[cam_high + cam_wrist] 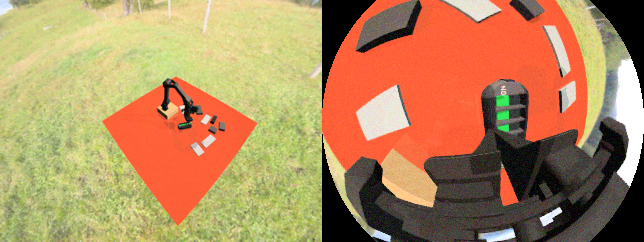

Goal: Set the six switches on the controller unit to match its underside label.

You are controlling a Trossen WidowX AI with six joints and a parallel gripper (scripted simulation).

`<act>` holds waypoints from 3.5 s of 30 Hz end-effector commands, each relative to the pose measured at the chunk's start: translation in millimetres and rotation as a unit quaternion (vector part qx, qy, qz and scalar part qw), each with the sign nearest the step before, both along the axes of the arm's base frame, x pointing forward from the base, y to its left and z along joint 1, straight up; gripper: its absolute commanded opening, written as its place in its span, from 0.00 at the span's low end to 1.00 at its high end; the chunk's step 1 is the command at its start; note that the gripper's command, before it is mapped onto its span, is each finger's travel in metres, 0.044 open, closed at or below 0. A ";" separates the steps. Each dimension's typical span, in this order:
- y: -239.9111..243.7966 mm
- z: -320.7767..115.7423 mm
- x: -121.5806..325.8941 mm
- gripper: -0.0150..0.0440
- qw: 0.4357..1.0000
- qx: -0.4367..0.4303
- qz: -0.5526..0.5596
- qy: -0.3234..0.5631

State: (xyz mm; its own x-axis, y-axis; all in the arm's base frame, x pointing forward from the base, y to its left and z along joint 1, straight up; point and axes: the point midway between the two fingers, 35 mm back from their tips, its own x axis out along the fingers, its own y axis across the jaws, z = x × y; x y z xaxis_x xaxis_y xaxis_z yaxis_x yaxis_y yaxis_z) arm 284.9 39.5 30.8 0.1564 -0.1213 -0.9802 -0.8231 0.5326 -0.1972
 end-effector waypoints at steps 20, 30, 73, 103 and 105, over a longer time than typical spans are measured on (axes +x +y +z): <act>-62.9 7.1 -3.1 0.25 0.996 0.062 -0.007 0.067; -62.8 -8.8 -2.7 0.25 0.996 0.061 -0.007 0.067; -43.1 25.6 21.5 0.25 0.996 0.062 -0.007 0.066; -43.4 25.7 21.6 0.25 0.996 0.062 -0.007 0.066; -43.4 25.7 21.6 0.25 0.996 0.062 -0.007 0.066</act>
